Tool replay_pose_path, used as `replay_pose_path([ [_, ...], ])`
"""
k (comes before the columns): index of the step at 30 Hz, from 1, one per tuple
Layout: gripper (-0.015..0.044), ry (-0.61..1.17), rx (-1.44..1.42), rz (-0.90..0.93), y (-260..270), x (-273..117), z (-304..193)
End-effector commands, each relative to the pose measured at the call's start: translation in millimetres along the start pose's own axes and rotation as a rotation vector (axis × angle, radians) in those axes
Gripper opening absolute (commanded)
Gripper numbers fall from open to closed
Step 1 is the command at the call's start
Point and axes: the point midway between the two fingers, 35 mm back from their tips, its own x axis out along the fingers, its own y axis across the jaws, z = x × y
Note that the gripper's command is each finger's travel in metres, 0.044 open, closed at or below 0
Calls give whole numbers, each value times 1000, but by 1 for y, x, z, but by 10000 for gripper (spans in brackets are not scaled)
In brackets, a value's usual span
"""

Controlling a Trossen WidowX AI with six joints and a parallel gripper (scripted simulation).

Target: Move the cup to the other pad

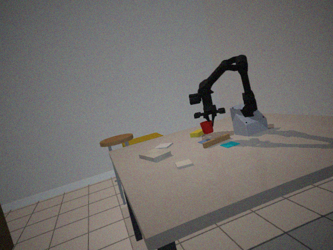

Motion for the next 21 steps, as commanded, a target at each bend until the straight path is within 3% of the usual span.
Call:
replay_pose_path([
  [1,0,-4,8,6,7,1,6],
  [21,0,-5,8,7,30,-2,38],
])
